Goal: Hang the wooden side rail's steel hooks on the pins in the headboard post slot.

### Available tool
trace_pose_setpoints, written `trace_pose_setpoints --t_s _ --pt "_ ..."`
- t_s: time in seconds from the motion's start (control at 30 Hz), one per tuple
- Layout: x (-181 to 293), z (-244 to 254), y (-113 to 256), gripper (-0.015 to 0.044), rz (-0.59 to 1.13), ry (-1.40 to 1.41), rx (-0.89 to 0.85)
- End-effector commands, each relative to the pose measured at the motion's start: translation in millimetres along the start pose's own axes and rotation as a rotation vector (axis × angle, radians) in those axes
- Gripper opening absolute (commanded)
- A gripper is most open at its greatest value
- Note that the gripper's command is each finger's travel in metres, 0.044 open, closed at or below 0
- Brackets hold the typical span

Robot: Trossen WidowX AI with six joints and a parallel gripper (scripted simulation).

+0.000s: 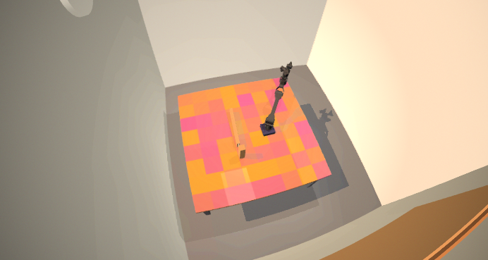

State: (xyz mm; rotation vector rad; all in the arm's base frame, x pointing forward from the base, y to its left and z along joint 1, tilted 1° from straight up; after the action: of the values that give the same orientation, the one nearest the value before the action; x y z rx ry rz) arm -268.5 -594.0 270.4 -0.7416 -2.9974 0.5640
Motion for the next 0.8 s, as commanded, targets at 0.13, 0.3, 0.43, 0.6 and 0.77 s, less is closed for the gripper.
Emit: trace_pose_setpoints --t_s 0.13,0.3,0.43,0.6,0.77 --pt "-79.0 -2.9 20.3 0.0440 -0.114 -0.110 -0.061" --pt "-129.0 -11.7 38.5 0.0440 -0.189 -0.180 -0.094" --pt "-167.1 -19.5 56.2 0.0440 -0.248 -0.235 -0.122" --pt "-212.6 -30.5 82.4 0.0440 -0.322 -0.303 -0.162" --pt "-254.8 -42.7 112.6 0.0440 -0.397 -0.370 -0.206"
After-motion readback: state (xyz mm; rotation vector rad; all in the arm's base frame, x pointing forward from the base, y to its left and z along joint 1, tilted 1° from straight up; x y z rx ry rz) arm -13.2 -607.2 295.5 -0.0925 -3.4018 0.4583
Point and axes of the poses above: the point midway between the two fingers, 35 mm back from their tips, its own y axis back along the fingers, its own z axis across the jaws, x = y × z, the point moved 3 cm from there along y, back along the fingers, and after that the axes turned 2 degrees about y, right-handed, at the moved point
